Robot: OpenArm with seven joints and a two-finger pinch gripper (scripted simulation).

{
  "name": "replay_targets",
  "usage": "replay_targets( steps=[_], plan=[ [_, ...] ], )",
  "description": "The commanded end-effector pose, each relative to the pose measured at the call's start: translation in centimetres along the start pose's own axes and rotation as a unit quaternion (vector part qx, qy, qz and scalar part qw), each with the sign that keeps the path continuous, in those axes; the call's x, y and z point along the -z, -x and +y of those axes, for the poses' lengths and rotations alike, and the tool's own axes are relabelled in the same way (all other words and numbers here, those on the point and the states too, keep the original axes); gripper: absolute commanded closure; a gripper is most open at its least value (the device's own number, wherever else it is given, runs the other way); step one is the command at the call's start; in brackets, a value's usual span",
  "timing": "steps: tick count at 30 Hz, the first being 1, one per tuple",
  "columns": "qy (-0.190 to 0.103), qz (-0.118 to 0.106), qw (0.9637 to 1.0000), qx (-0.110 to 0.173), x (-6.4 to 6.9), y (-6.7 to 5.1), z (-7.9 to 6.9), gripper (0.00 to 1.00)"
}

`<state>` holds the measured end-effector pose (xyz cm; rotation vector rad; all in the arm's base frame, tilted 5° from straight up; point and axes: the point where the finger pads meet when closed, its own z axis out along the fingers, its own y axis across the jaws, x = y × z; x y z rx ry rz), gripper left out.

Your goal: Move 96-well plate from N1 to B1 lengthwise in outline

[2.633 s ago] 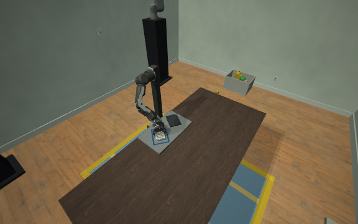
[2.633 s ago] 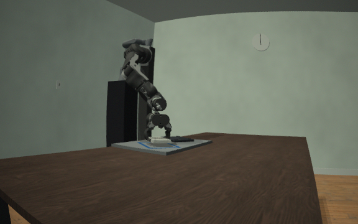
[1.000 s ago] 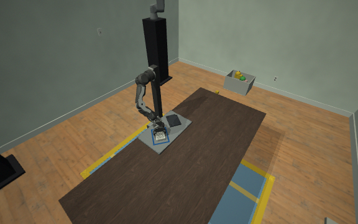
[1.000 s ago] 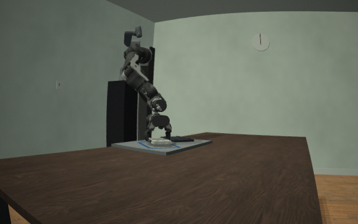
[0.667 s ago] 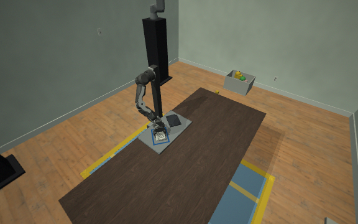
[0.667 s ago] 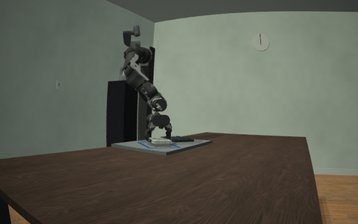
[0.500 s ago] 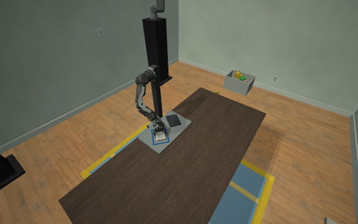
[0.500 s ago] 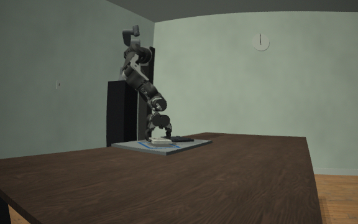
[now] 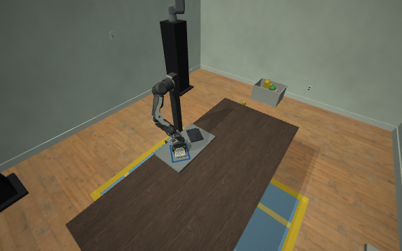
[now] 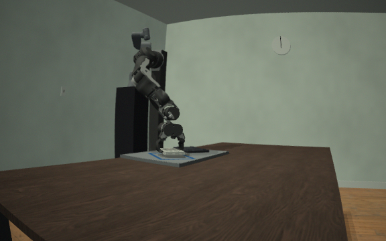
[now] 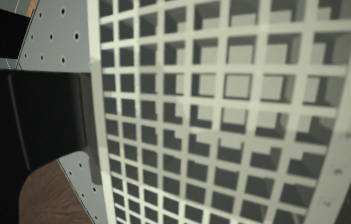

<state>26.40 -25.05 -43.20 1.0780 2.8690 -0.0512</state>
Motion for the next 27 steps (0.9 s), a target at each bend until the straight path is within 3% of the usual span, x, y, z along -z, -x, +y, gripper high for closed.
replay_targets(
  steps=[1, 27],
  plan=[
    [-0.001, -0.002, 1.0000, -0.002, 0.07, 0.13, -0.07, 1.00],
    [-0.001, -0.002, 1.0000, -0.001, 0.08, 0.17, -0.16, 1.00]
  ],
)
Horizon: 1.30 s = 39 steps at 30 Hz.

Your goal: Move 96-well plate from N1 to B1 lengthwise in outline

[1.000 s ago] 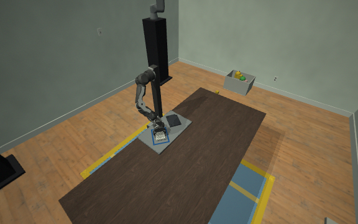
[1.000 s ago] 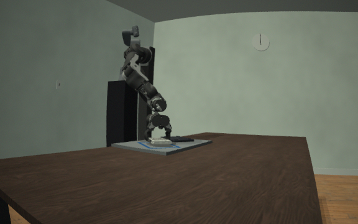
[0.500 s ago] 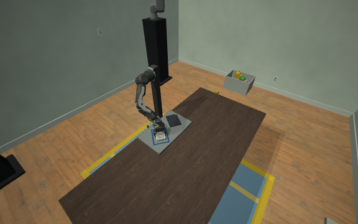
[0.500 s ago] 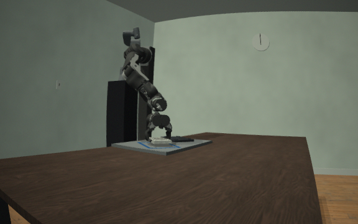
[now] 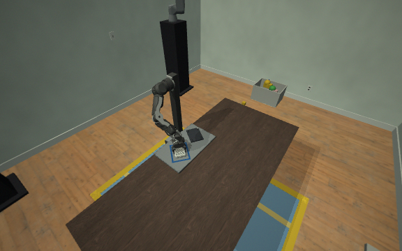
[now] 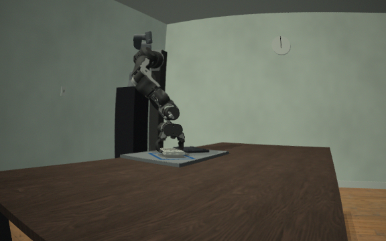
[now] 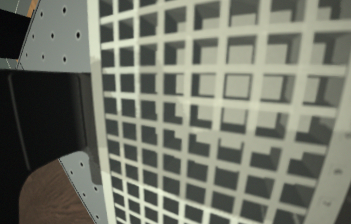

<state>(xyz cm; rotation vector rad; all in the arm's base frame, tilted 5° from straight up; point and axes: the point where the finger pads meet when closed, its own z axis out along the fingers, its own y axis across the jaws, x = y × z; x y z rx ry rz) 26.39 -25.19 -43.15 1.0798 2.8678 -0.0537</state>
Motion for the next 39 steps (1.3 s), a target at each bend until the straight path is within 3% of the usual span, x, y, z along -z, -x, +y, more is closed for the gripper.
replay_targets(
  steps=[1, 39],
  plan=[
    [0.000, -0.001, 1.0000, -0.001, 0.04, 0.08, -0.05, 1.00],
    [0.001, -0.001, 1.0000, 0.000, 0.03, -0.01, 0.10, 1.00]
  ],
)
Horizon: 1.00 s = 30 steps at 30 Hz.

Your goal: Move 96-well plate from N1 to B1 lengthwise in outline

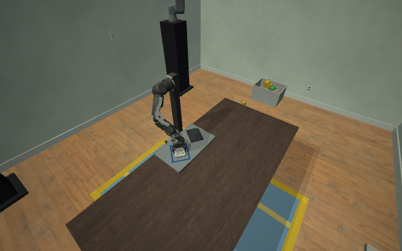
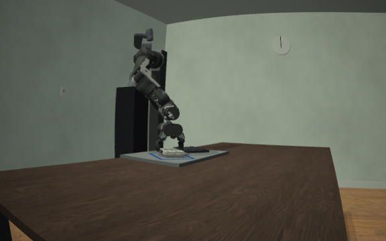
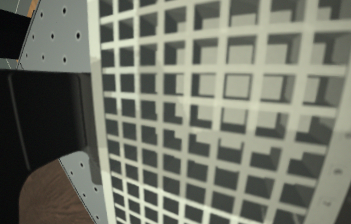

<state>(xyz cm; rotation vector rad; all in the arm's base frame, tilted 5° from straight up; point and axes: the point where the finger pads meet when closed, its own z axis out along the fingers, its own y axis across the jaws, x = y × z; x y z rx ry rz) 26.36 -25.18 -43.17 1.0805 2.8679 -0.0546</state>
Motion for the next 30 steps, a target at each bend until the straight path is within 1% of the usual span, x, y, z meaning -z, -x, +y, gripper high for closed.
replay_targets(
  steps=[1, 6, 11, 23, 30],
  plan=[
    [0.001, -0.001, 1.0000, 0.000, 0.05, 0.03, 0.11, 1.00],
    [0.001, -0.001, 1.0000, 0.000, 0.05, 0.03, 0.11, 1.00],
    [0.001, -0.002, 1.0000, 0.000, 0.26, 0.28, 0.34, 1.00],
    [0.001, -0.002, 1.0000, 0.000, 0.26, 0.28, 0.34, 1.00],
    [0.002, -0.001, 1.0000, 0.000, 0.06, 0.06, 0.10, 1.00]
  ],
)
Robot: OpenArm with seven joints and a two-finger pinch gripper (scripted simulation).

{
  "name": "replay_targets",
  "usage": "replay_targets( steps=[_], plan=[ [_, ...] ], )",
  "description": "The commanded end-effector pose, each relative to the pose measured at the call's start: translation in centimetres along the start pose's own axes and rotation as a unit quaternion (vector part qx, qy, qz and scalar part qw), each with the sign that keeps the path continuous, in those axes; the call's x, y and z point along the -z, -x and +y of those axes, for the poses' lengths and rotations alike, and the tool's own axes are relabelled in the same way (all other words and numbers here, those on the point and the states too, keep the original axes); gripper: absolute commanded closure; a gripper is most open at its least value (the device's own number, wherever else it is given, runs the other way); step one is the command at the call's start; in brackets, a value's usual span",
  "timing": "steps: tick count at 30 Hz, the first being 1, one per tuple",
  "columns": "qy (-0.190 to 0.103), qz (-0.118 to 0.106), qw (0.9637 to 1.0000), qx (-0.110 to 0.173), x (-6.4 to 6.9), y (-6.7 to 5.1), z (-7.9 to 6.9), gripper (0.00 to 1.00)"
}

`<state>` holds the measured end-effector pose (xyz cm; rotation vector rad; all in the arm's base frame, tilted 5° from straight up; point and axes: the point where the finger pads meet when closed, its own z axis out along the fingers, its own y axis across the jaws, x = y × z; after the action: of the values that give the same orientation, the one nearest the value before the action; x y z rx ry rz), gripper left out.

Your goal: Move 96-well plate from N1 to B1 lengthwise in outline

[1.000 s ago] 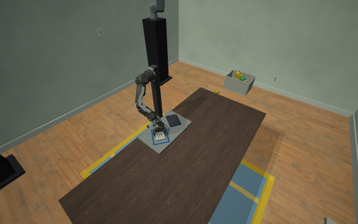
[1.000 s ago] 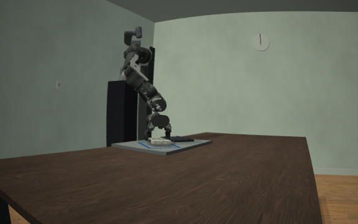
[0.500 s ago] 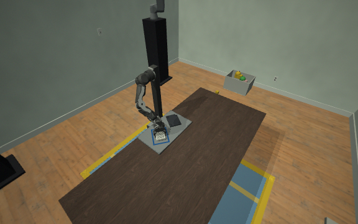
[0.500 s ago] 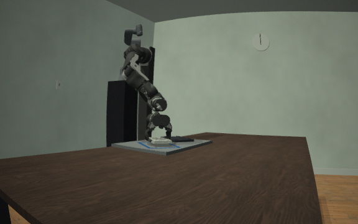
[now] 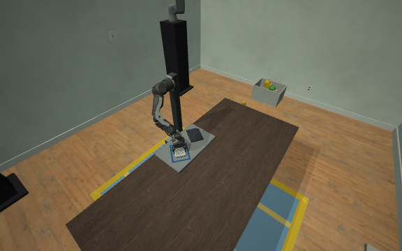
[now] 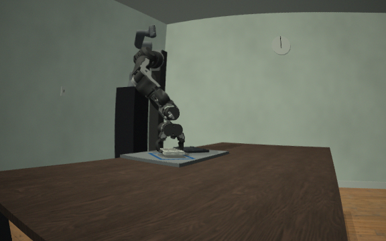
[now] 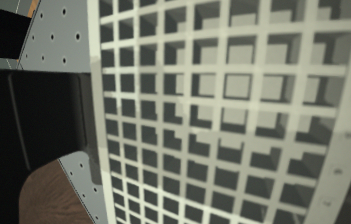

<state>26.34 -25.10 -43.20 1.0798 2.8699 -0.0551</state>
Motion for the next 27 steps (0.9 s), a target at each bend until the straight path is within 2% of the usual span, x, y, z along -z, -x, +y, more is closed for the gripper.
replay_targets(
  steps=[1, 27],
  plan=[
    [0.002, -0.002, 1.0000, -0.001, 0.08, 0.13, 0.05, 1.00],
    [0.003, -0.003, 1.0000, -0.001, 0.30, 0.42, 0.26, 1.00]
  ],
)
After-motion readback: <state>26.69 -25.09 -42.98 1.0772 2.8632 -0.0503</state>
